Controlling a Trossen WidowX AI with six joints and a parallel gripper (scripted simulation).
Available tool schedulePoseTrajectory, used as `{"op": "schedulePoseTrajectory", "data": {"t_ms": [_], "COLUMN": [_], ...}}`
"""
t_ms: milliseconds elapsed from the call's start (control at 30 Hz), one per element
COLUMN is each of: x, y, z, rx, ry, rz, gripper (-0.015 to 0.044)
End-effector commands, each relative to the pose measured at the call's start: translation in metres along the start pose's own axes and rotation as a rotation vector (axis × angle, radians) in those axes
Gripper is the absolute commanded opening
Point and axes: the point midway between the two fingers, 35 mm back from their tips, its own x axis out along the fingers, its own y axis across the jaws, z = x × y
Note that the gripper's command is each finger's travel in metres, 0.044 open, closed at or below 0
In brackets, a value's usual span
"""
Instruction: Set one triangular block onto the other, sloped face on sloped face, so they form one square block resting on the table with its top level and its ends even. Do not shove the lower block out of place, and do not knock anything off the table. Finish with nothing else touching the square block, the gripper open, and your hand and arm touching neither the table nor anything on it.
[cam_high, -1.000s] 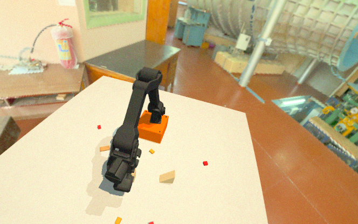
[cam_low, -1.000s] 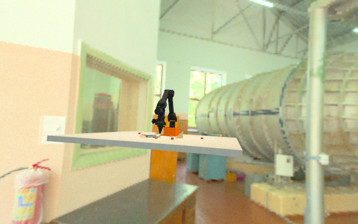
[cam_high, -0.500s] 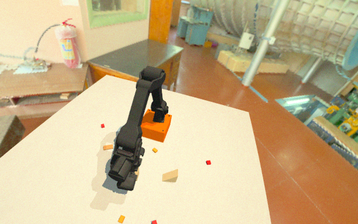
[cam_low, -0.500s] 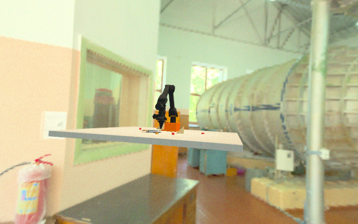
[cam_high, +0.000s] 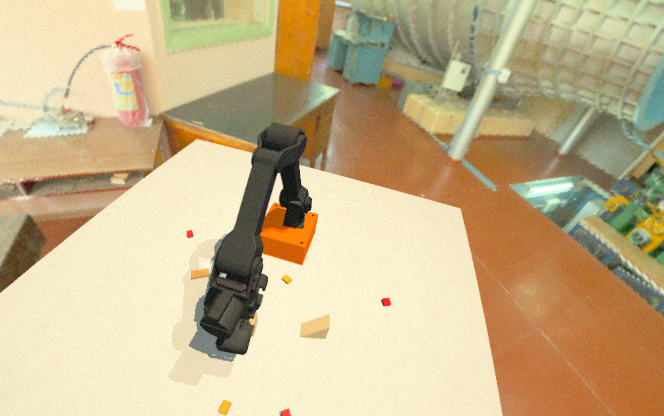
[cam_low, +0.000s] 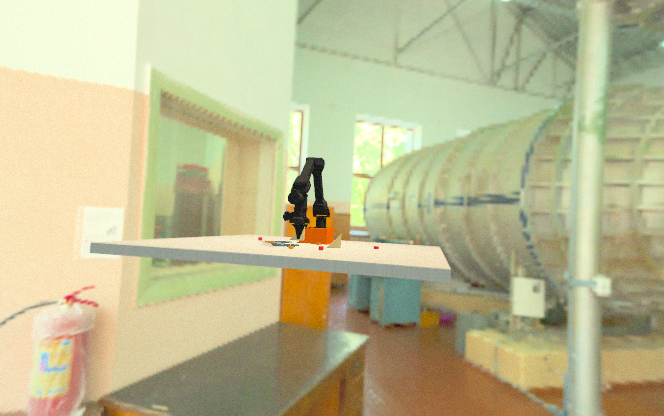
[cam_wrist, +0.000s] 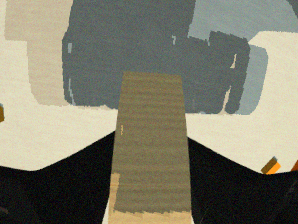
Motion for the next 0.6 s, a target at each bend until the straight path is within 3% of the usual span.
{"op": "schedulePoseTrajectory", "data": {"t_ms": [0, 567], "x": [-0.0001, 0.0052], "y": [-0.0002, 0.0001], "z": [0.0007, 0.0000], "rx": [0.004, 0.000], "ry": [-0.004, 0.000], "rz": [-0.002, 0.000], "gripper": [0.0000, 0.0000]}}
